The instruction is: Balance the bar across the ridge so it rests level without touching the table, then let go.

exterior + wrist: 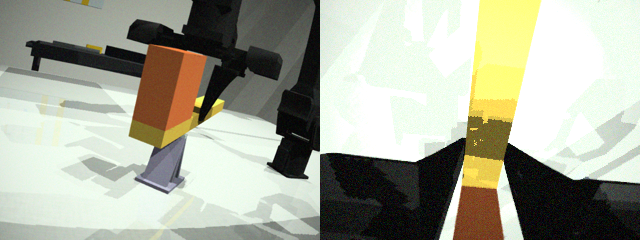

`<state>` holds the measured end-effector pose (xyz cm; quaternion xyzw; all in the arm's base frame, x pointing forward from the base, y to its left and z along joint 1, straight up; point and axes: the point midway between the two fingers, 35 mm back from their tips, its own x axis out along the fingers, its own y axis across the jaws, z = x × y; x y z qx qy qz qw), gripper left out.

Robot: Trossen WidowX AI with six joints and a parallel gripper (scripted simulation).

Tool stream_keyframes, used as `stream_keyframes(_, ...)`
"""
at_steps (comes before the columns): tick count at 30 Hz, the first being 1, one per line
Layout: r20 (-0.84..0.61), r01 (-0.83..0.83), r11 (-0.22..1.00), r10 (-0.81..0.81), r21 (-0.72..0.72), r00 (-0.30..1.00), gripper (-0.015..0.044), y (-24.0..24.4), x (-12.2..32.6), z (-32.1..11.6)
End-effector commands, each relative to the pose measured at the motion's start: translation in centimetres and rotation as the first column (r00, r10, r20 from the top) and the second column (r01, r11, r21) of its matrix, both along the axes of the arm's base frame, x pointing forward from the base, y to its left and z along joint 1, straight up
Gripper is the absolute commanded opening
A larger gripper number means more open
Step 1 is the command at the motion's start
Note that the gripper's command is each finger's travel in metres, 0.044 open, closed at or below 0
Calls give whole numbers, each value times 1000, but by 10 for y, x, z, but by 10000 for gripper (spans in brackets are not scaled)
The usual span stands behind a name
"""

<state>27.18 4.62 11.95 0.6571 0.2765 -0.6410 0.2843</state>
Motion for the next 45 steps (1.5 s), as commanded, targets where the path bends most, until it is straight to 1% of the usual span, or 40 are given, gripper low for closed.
stream_keyframes(1, 1, 1, 1000, -1, 6, 1000, 0, 1, 0, 0)
stream_keyframes(45, 1, 1, 1000, -1, 6, 1000, 0, 1, 1, -4)
